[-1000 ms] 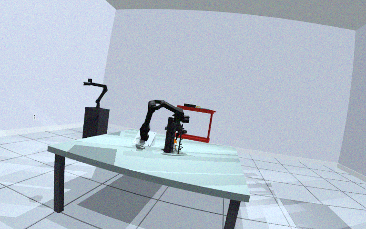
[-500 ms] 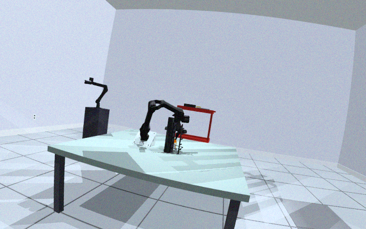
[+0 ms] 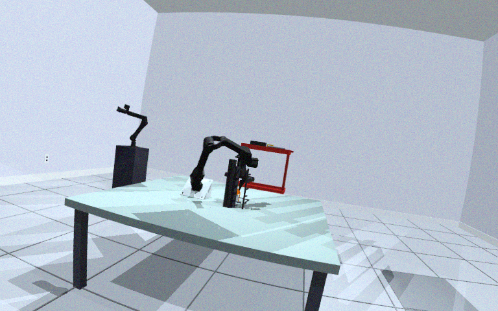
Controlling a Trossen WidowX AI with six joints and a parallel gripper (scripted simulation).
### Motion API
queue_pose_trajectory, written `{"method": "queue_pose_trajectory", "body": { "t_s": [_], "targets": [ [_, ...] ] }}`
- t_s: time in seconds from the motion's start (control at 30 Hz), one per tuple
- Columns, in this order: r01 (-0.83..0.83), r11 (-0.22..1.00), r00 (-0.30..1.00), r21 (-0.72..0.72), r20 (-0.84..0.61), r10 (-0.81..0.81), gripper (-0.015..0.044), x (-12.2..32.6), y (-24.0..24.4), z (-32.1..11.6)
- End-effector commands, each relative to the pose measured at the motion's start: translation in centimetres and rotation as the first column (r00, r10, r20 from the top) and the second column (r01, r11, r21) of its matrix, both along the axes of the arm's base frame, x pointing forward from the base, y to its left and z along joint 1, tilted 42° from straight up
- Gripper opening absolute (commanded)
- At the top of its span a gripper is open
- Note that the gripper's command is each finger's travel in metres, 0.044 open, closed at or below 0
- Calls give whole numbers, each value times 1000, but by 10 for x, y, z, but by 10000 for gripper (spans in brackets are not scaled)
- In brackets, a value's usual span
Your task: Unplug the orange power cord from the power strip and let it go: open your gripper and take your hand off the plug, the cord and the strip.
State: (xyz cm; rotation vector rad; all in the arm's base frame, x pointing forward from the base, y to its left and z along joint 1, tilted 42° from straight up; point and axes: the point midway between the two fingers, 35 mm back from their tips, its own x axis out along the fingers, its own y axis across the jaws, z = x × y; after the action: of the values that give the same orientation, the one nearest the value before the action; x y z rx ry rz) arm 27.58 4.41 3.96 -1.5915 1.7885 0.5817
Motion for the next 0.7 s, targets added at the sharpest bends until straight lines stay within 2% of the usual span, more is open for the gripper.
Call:
{"method": "queue_pose_trajectory", "body": {
  "t_s": [0.0,0.67],
  "targets": [
    [-8,999,1000,50,16,7,0,6,21,-11],
    [-11,999,1000,50,15,10,0,11,49,-28]
  ]
}}
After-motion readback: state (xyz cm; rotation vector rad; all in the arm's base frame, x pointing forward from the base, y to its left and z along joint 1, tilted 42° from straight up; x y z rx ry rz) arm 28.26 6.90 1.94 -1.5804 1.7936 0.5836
